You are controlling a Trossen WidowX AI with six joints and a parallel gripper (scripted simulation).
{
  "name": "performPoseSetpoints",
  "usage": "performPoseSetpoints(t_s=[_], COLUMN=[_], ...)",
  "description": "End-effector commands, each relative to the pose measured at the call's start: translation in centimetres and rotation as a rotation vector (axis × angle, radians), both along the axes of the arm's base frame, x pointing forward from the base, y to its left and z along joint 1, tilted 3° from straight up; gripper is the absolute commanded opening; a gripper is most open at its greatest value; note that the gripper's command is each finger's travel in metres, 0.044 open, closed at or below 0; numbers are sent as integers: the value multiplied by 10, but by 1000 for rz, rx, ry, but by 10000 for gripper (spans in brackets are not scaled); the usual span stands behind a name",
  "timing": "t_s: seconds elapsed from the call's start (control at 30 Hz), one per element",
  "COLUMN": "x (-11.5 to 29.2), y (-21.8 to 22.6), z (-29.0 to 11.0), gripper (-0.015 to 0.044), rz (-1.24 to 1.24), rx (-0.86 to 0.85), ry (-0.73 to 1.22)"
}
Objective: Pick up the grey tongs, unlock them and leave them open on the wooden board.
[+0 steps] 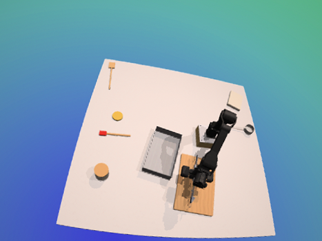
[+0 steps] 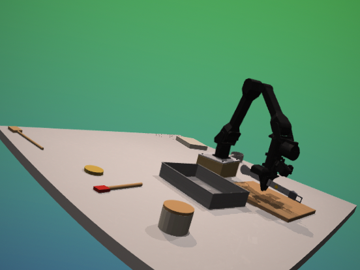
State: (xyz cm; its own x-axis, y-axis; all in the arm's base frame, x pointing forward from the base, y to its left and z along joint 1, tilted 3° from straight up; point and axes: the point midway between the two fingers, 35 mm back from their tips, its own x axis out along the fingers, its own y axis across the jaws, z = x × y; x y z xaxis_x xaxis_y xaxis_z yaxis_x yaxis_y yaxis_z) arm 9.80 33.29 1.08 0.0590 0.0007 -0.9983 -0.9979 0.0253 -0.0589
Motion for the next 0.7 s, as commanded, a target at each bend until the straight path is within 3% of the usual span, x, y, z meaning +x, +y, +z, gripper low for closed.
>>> performPoseSetpoints(t_s=[0.0, 0.5, 0.67], x=[0, 0, -15], y=[0, 0, 5], z=[0, 0, 8], gripper=[34, 428, 440], rz=[0, 0, 0], rx=[1, 1, 2], ry=[0, 0, 1])
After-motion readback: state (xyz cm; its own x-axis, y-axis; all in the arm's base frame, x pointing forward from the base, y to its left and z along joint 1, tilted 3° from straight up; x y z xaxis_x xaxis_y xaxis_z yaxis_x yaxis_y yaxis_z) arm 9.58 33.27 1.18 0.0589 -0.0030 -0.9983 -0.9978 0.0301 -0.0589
